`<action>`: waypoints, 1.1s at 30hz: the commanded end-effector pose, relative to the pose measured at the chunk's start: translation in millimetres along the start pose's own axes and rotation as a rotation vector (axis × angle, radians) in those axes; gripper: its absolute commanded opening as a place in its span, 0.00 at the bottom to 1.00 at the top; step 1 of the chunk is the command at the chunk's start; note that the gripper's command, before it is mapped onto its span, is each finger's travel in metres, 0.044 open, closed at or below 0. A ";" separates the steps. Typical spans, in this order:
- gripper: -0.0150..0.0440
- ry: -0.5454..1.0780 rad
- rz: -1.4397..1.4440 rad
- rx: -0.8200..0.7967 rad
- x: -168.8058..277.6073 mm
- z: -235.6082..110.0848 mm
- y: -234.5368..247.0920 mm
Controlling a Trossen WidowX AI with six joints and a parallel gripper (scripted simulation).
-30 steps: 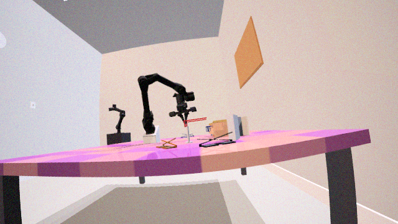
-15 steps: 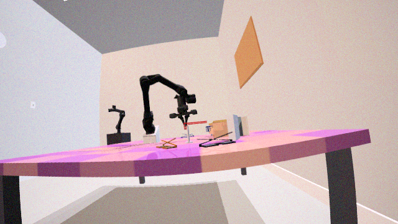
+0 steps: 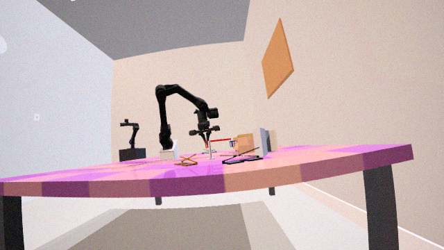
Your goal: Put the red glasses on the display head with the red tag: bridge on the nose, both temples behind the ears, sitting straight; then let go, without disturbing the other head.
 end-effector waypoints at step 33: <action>0.25 -0.011 -0.002 0.013 -10.4 6.2 38.9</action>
Point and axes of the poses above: the point midway between the two fingers, 35 mm back from their tips, its own z axis out along the fingers, its own y axis across the jaws, x = y × z, the point moved 4 cm from there along -z, back along the fingers, and after that the axes turned 12 degrees about -z, right-handed, at the moved point
